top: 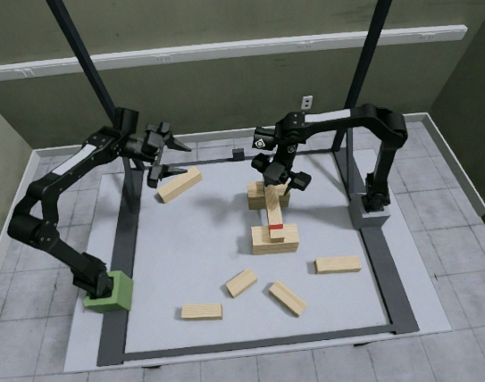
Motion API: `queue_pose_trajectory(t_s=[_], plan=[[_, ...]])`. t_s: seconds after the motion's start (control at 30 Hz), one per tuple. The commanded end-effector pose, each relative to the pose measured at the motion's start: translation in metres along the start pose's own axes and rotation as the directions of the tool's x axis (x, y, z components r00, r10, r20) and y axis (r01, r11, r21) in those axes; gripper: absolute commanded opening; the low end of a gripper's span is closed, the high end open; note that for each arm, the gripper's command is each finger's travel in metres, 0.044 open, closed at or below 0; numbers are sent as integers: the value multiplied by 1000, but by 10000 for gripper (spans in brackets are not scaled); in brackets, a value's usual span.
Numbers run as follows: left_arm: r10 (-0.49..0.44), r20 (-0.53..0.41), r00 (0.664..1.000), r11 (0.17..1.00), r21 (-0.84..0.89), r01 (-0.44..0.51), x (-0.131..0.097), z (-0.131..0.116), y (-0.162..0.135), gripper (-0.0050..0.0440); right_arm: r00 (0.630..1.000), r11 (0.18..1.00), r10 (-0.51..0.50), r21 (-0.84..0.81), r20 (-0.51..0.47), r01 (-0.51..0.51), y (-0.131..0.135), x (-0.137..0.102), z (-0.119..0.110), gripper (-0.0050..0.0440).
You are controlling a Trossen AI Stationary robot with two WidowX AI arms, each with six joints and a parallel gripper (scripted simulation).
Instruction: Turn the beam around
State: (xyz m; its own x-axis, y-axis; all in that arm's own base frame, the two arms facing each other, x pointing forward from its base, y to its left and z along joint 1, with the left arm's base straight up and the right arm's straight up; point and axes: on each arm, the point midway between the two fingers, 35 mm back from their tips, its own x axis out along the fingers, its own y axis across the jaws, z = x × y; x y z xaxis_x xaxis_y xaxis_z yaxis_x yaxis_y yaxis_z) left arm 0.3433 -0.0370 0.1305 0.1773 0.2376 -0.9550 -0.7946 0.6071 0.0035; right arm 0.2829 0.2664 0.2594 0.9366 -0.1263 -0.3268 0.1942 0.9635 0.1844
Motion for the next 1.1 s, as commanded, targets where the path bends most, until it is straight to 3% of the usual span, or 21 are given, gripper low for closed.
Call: queue_pose_trajectory(t_s=[0.0, 0.33, 0.73, 0.93, 1.07], plan=[[-95, 16, 995, 986, 137, 92, -15, 6, 4, 320, 1000, 998, 6, 63, 10, -7, 5, 0, 20, 320], [-175, 5, 985, 910, 383, 160, -22, 7, 11, 320, 1000, 996, -4, 91, 10, 3, 7, 4, 27, 320], [-284, -52, 957, 665, 709, 235, -32, 10, 20, 320, 1000, 991, -21, 131, 7, 20, 9, 9, 38, 320], [-307, -73, 949, 579, 777, 248, -35, 11, 23, 320, 1000, 989, -25, 144, 2, 25, 10, 11, 41, 320], [-311, -75, 947, 569, 784, 249, -36, 12, 22, 320, 1000, 988, -28, 149, -2, 28, 10, 12, 42, 320]])
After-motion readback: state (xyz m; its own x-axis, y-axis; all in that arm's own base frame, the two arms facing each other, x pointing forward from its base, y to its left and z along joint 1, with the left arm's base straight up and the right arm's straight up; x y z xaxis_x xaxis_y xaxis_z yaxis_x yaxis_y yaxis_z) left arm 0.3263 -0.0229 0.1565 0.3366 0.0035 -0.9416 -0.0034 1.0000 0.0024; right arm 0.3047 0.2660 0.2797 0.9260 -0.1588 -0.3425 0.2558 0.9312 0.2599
